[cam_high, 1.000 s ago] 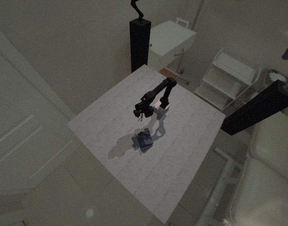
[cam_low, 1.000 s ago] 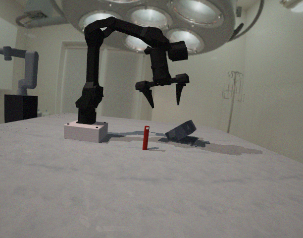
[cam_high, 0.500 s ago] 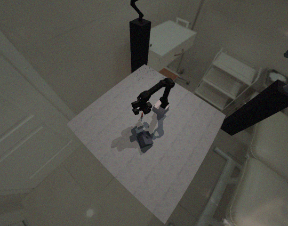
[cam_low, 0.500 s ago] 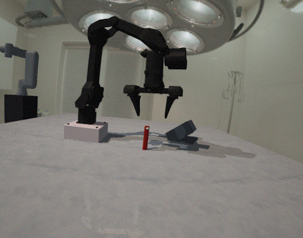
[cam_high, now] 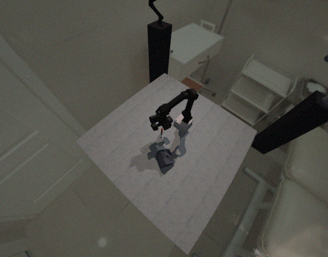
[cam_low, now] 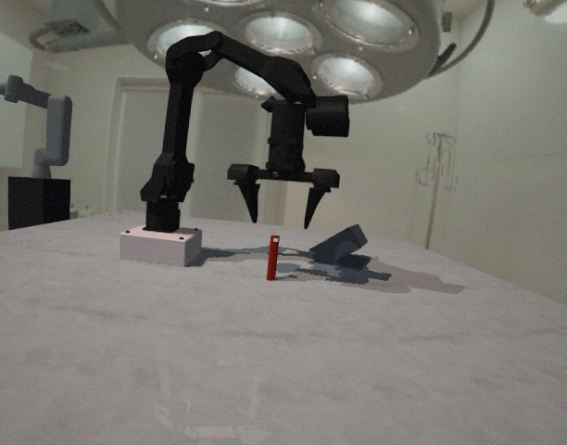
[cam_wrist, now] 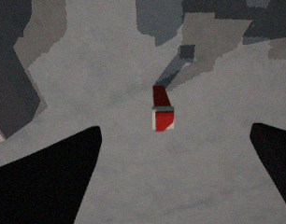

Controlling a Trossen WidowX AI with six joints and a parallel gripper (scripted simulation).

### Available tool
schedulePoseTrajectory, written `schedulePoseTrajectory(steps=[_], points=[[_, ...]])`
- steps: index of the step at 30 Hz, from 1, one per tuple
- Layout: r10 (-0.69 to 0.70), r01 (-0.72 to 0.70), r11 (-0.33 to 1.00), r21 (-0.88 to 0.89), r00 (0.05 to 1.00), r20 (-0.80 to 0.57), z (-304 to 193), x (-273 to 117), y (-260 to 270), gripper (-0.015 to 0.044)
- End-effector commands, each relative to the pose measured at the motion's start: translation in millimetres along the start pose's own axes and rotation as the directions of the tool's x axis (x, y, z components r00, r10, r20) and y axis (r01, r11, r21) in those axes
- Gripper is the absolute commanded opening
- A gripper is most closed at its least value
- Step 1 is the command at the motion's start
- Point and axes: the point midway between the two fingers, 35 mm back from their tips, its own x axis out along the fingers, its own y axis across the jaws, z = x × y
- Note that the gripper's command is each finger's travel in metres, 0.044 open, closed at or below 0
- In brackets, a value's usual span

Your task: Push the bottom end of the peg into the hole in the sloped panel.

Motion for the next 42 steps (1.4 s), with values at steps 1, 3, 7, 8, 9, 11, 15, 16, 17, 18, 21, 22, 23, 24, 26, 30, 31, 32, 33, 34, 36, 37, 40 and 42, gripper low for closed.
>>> schedulePoseTrajectory(steps=[1, 3, 7, 8, 9, 11, 15, 16, 17, 18, 21, 22, 23, 24, 26, 30, 31, 32, 33, 34, 36, 37, 40, 42], points=[[0.021, -0.021, 1.000, -0.007, 1.000, -0.004, -0.8, 11.2, 3.7, 0.0440], [0.021, -0.021, 1.000, -0.007, 1.000, -0.004, -0.9, 14.6, 3.6, 0.0440], [0.021, -0.021, 1.000, -0.007, 1.000, -0.004, -1.0, 21.2, 3.5, 0.0440], [0.021, -0.021, 1.000, -0.007, 1.000, -0.004, -1.0, 22.8, 3.5, 0.0440], [0.021, -0.021, 1.000, -0.007, 1.000, -0.004, -1.1, 24.5, 3.5, 0.0440], [0.021, -0.021, 1.000, -0.007, 1.000, -0.004, -1.1, 27.7, 3.6, 0.0440], [0.021, -0.021, 1.000, -0.007, 1.000, -0.004, -1.2, 34.3, 3.8, 0.0440], [0.021, -0.021, 1.000, -0.007, 1.000, -0.004, -1.2, 35.9, 3.9, 0.0440], [0.021, -0.021, 1.000, -0.007, 1.000, -0.004, -1.2, 37.5, 4.0, 0.0440], [0.021, -0.021, 1.000, -0.007, 1.000, -0.004, -1.2, 39.1, 4.1, 0.0440], [0.021, -0.021, 1.000, -0.007, 1.000, -0.004, -1.3, 44.0, 4.5, 0.0440], [0.021, -0.021, 1.000, -0.007, 1.000, -0.004, -1.3, 45.6, 4.7, 0.0440], [0.021, -0.021, 1.000, -0.007, 1.000, -0.004, -1.3, 47.2, 4.9, 0.0440], [0.021, -0.021, 1.000, -0.007, 1.000, -0.004, -1.3, 48.8, 5.0, 0.0440], [0.021, -0.021, 1.000, -0.007, 1.000, -0.004, -1.3, 52.0, 5.4, 0.0440], [0.021, -0.021, 1.000, -0.007, 1.000, -0.004, -1.4, 58.3, 6.3, 0.0440], [0.021, -0.021, 1.000, -0.007, 1.000, -0.004, -1.4, 59.6, 6.5, 0.0440], [0.021, -0.021, 1.000, -0.007, 1.000, -0.004, -1.4, 60.3, 6.7, 0.0440], [0.021, -0.021, 1.000, -0.007, 1.000, -0.004, -1.4, 60.6, 6.7, 0.0440], [0.021, -0.021, 1.000, -0.007, 1.000, -0.004, -1.4, 60.6, 6.7, 0.0440], [0.021, -0.021, 1.000, -0.007, 1.000, -0.004, -1.3, 60.6, 6.7, 0.0440], [0.021, -0.021, 1.000, -0.007, 1.000, -0.004, -1.3, 60.6, 6.7, 0.0440], [0.021, -0.021, 1.000, -0.007, 1.000, -0.004, -1.5, 60.6, 6.6, 0.0440], [0.021, -0.021, 1.000, -0.007, 1.000, -0.004, -1.5, 60.6, 6.6, 0.0440]])
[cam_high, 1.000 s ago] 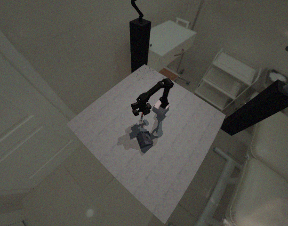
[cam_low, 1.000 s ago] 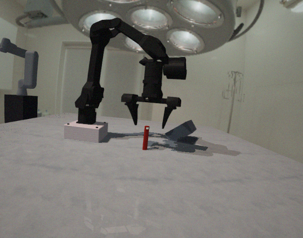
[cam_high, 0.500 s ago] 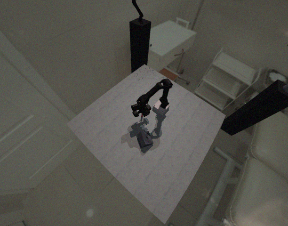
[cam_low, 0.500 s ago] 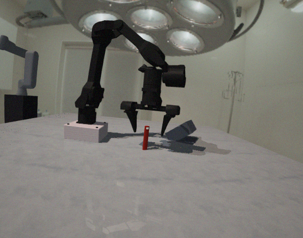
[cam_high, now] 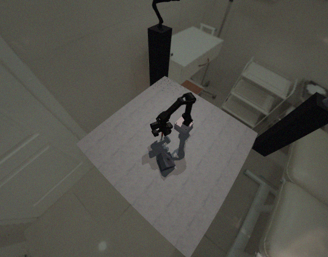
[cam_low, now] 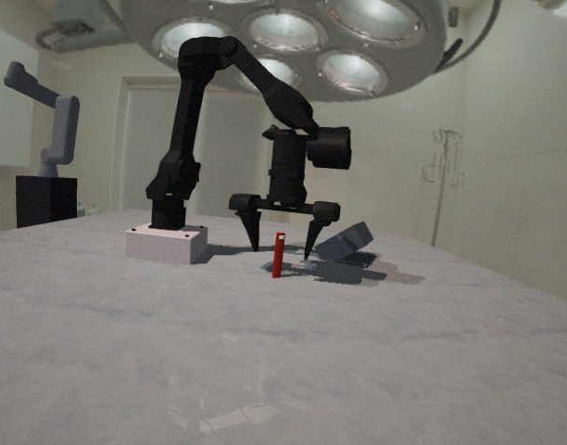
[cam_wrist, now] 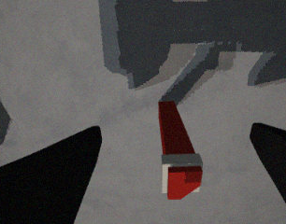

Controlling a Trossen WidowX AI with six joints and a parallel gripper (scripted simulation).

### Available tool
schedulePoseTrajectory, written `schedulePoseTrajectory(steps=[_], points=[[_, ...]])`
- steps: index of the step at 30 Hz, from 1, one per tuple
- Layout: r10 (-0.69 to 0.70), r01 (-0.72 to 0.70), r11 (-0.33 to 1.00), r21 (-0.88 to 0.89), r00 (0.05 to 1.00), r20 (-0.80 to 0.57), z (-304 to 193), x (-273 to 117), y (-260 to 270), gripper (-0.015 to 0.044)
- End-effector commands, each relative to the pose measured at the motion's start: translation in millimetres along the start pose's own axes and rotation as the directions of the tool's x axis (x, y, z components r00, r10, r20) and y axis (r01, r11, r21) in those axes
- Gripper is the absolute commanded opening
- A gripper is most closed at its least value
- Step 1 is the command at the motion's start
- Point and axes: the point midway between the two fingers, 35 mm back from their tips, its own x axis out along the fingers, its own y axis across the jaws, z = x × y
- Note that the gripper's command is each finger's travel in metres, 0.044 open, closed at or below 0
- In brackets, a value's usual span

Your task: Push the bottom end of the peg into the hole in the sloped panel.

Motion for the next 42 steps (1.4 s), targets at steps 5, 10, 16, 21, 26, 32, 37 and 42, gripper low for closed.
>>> schedulePoseTrajectory(steps=[5, 10, 16, 21, 26, 32, 37, 42], points=[[0.001, -0.001, 1.000, 0.000, 1.000, 0.000, 0.0, 0.4, 0.3, 0.0361], [0.001, -0.001, 1.000, 0.000, 1.000, 0.000, 0.0, 0.4, 0.3, 0.0230], [0.001, -0.001, 1.000, 0.000, 1.000, 0.000, 0.0, 0.4, 0.3, 0.0072], [0.001, -0.001, 1.000, 0.000, 1.000, 0.000, 0.0, 0.4, 0.3, 0.0020], [0.001, -0.001, 1.000, 0.000, 1.000, 0.000, 0.0, -0.2, 0.2, 0.0000], [0.003, -0.003, 1.000, -0.001, 1.000, -0.001, 0.0, -16.6, -2.0, 0.0000], [0.005, -0.005, 1.000, -0.003, 1.000, -0.002, 0.2, -37.9, -2.7, 0.0000], [0.008, -0.008, 1.000, -0.005, 1.000, -0.003, 0.5, -57.6, -2.8, 0.0000]])
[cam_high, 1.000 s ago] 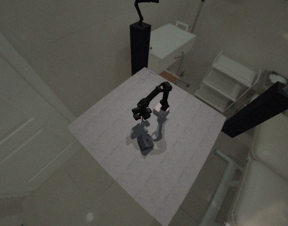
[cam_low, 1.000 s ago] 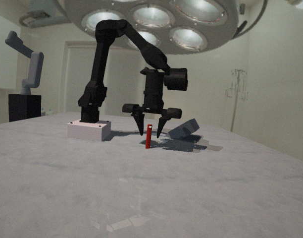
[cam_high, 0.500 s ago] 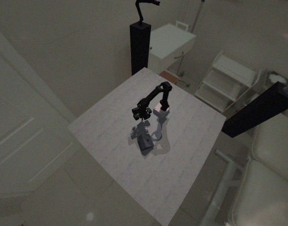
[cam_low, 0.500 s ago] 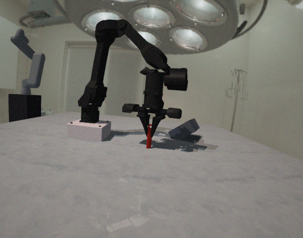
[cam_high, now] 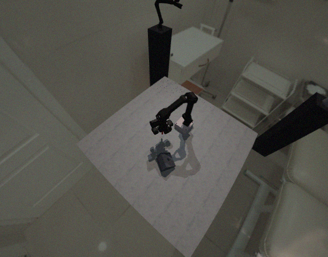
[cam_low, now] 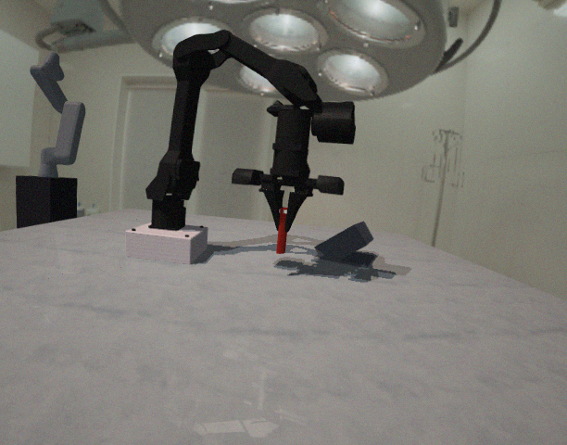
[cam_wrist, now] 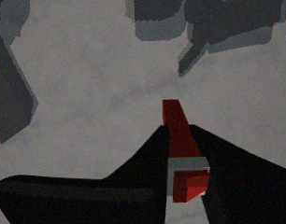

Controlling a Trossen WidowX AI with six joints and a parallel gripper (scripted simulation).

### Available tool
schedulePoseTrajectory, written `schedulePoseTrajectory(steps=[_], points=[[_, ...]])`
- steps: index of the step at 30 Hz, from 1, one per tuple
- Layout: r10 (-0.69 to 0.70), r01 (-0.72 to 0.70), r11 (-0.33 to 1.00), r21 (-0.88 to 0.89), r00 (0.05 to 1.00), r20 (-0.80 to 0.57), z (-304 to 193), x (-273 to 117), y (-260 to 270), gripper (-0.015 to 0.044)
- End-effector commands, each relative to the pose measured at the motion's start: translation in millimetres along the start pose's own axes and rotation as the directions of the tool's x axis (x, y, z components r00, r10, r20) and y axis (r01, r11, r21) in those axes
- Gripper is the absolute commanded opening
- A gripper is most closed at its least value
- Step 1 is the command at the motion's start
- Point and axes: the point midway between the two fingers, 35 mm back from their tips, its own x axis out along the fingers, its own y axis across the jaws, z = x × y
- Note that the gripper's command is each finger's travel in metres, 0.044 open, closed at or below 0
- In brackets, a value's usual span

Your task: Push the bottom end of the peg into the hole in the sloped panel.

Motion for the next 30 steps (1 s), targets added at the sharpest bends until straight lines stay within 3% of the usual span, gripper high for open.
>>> schedulePoseTrajectory(steps=[1, 6, 30], points=[[-0.006, 0.006, 1.000, -0.001, 1.000, -0.005, -0.2, -18.2, -1.1, 0.0000], [-0.004, 0.004, 1.000, -0.003, 1.000, -0.006, 1.0, -35.0, 0.7, 0.0000], [-0.024, 0.030, 0.992, 0.122, 0.999, -0.046, 16.1, -36.0, -5.7, 0.0000]])
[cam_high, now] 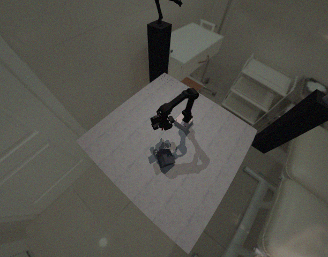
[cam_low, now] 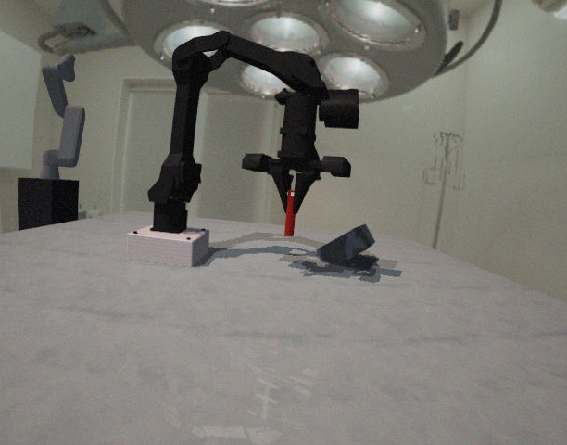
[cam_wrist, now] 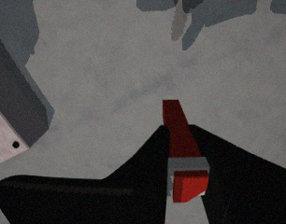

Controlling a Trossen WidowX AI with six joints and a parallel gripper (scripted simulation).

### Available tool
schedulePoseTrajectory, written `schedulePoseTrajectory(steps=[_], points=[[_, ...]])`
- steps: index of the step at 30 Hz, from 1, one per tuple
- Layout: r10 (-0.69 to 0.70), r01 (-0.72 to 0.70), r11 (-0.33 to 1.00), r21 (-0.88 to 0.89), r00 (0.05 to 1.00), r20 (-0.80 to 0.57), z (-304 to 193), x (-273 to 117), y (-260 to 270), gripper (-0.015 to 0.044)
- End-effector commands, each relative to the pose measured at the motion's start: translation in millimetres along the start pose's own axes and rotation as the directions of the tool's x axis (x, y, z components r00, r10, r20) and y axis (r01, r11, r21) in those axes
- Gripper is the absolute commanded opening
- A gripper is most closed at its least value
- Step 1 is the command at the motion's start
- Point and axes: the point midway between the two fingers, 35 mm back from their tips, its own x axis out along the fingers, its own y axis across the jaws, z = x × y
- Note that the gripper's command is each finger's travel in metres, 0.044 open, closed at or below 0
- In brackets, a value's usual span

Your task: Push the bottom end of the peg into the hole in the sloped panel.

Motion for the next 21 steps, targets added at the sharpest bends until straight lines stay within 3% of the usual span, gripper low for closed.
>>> schedulePoseTrajectory(steps=[1, 21], points=[[-0.008, 0.009, 1.000, 0.029, 1.000, -0.012, 2.9, -0.5, -2.0, 0.0000], [-0.038, 0.045, 0.987, 0.152, 0.998, -0.045, 18.8, -1.7, -6.3, 0.0000]])
